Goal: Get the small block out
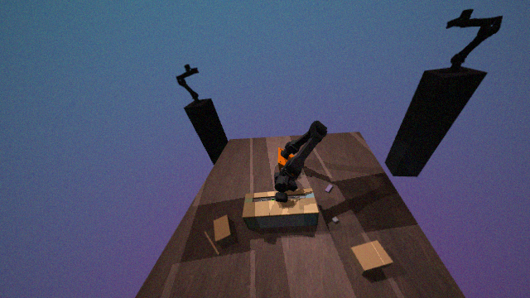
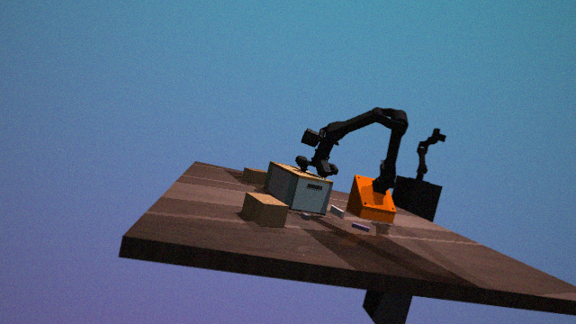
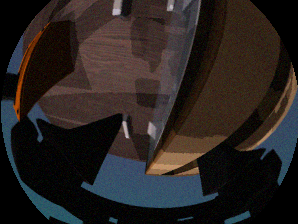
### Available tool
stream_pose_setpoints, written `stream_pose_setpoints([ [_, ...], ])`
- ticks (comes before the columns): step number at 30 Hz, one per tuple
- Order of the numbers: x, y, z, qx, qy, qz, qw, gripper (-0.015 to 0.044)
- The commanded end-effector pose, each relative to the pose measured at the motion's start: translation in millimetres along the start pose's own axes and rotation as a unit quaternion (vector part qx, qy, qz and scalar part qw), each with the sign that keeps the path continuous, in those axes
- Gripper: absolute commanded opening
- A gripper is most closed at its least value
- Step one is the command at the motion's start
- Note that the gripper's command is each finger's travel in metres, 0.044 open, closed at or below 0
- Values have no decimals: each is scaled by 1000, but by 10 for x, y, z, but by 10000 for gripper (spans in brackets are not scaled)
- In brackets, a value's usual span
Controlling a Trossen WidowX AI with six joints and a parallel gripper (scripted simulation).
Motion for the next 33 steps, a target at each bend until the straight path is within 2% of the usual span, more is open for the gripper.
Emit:
stream_pose_setpoints([
  [1, 20, 2, 10, 3, 1, 1, 1000, 400],
  [33, -344, 130, 0, 3, 1, 2, 1000, 400],
])
Point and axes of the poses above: the point midway between the two fingers, 35 mm back from their tips, its own y axis out along the fingers, its own z axis across the jaws, x = y × z, the point moved 6 cm from there along -y, back along the fingers, and after that the axes turned 2 degrees about y, right-handed, at the moved point
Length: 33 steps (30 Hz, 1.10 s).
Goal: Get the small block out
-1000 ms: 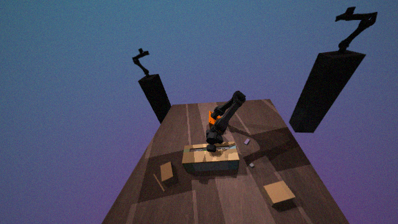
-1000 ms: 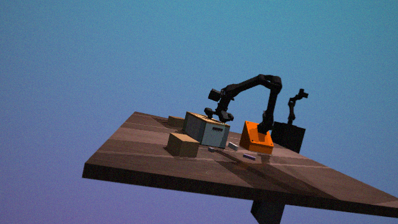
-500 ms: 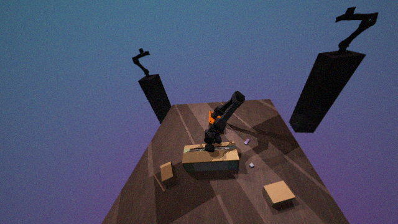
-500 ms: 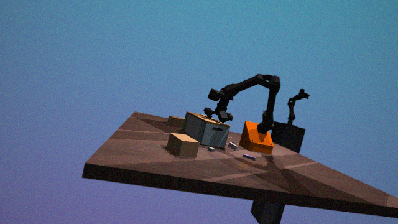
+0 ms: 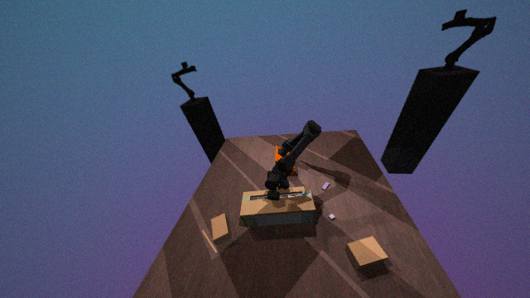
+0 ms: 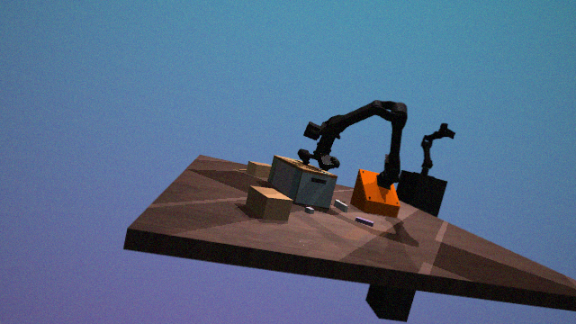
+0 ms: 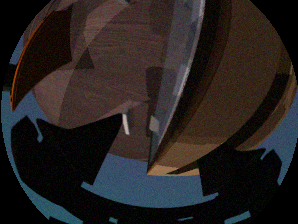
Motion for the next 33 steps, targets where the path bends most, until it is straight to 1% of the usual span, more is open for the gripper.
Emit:
stream_pose_setpoints([
  [1, -100, 42, -13, 1, -2, 3, 1000, 400],
  [33, -785, 275, -37, 0, -2, 5, 1000, 400],
])
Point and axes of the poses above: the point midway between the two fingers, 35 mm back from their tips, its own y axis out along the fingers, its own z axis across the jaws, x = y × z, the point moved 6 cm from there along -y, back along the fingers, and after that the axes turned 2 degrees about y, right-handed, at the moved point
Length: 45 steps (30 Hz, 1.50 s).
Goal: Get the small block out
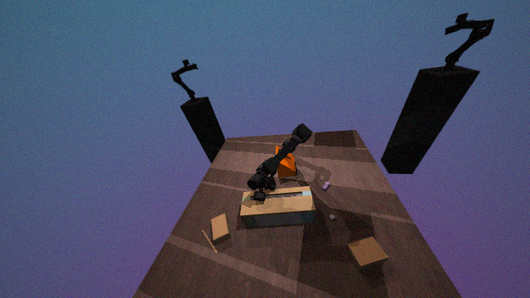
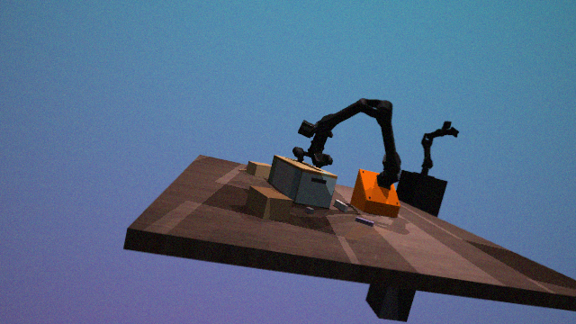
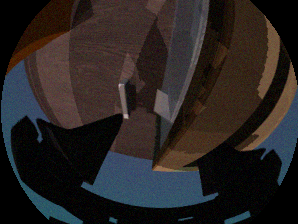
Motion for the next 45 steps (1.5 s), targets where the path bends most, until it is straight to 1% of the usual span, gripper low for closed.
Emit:
stream_pose_setpoints([
  [1, -91, 56, -39, -2, -6, 2, 1000, 400],
  [7, -139, 46, -43, -2, -6, 2, 1000, 400],
  [10, -208, -152, -47, -1, -4, 3, 1000, 400],
  [12, -285, -398, -36, 0, -1, 4, 1000, 400],
  [14, -317, -511, -24, 0, 0, 4, 1000, 400],
  [26, -328, -484, -24, -6, 5, 5, 1000, 400],
  [28, -352, -491, -17, -9, 41, 4, 999, 348],
  [30, -405, -498, 3, -16, 141, -4, 990, 295],
  [31, -433, -501, 14, -19, 194, -9, 981, 285],
  [33, -474, -497, 36, -22, 299, -21, 954, 285],
  [36, -531, -487, 70, -20, 449, -41, 893, 285],
  [39, -584, -477, 103, -13, 586, -62, 808, 285],
  [42, -635, -468, 138, -1, 708, -81, 702, 285],
  [43, -653, -464, 150, 4, 744, -87, 662, 285],
  [45, -682, -459, 170, 12, 787, -97, 609, 285],
])
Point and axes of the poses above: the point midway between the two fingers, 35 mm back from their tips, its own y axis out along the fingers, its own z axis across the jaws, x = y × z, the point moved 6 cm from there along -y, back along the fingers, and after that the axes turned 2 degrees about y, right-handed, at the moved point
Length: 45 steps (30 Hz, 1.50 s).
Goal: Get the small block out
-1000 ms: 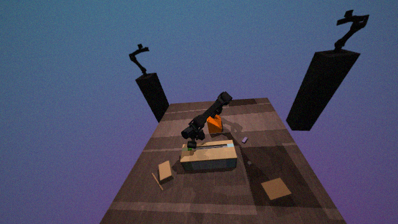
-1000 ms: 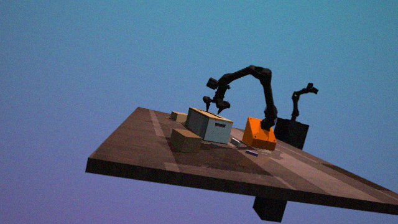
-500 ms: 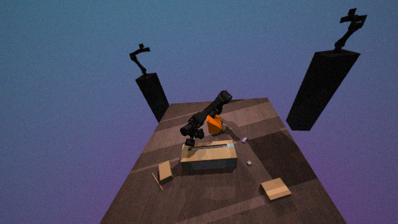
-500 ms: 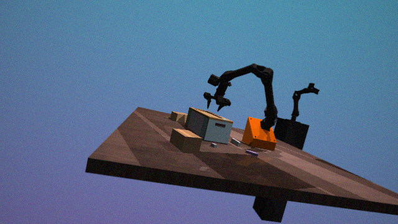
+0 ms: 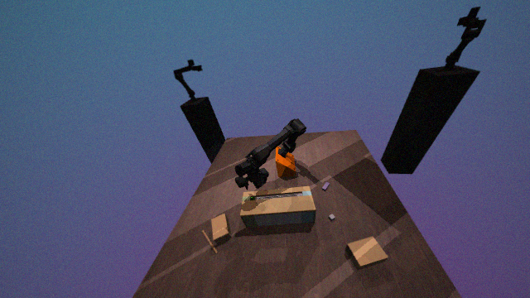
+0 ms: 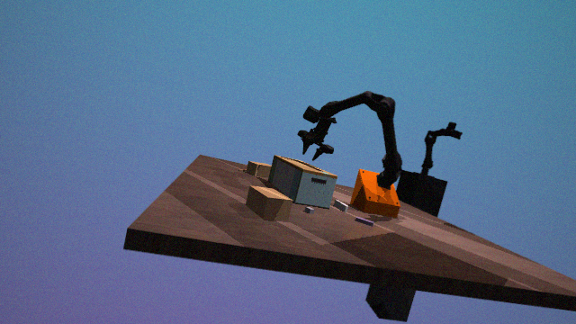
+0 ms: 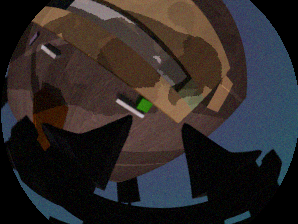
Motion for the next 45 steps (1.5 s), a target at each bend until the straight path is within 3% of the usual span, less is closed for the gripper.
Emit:
stream_pose_setpoints([
  [1, -186, 55, -77, 42, 446, -40, 893, 285],
  [9, -279, 63, -111, 71, 637, -46, 766, 285],
  [18, -383, 70, -145, 107, 810, -41, 575, 285],
  [32, -544, 78, -192, 161, 965, -6, 208, 285],
  [45, -680, 82, -227, 191, 967, 56, -157, 285],
])
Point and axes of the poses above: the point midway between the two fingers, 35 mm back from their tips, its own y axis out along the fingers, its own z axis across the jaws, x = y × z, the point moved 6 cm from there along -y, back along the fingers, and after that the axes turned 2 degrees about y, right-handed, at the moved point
